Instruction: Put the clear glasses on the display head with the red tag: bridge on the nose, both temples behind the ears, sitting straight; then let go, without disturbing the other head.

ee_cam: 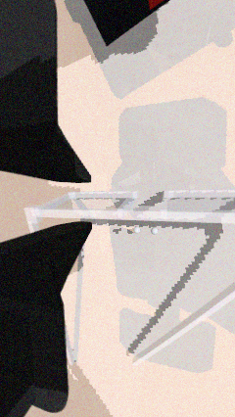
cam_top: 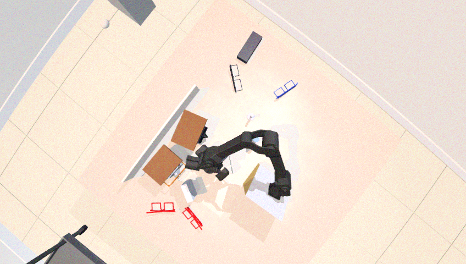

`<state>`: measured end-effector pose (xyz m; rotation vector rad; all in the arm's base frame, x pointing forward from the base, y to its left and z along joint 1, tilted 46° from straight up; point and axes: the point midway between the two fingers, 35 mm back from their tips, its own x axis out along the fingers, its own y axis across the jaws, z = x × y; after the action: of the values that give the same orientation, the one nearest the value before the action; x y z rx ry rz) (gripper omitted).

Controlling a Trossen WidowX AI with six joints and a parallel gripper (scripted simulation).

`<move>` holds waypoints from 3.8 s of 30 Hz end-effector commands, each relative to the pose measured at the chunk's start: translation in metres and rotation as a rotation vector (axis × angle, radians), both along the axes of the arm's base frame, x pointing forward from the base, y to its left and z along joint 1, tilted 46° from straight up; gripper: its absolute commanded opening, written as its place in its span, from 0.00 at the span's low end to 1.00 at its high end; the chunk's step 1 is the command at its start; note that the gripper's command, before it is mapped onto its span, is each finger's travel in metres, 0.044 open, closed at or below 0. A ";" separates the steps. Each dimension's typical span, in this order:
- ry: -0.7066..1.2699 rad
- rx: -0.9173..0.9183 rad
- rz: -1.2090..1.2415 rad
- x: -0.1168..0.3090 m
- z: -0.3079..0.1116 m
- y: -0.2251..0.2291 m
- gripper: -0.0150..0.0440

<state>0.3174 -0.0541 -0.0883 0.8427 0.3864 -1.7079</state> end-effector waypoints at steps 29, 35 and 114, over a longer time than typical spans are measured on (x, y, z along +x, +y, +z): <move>0.009 -0.002 -0.001 -0.005 -0.007 -0.006 0.25; 0.009 -0.002 0.000 -0.004 -0.004 -0.003 0.25; -0.361 -0.073 -0.364 0.019 0.233 -0.185 0.25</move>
<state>0.3357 -0.2370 0.1488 1.1940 -0.0877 -1.8427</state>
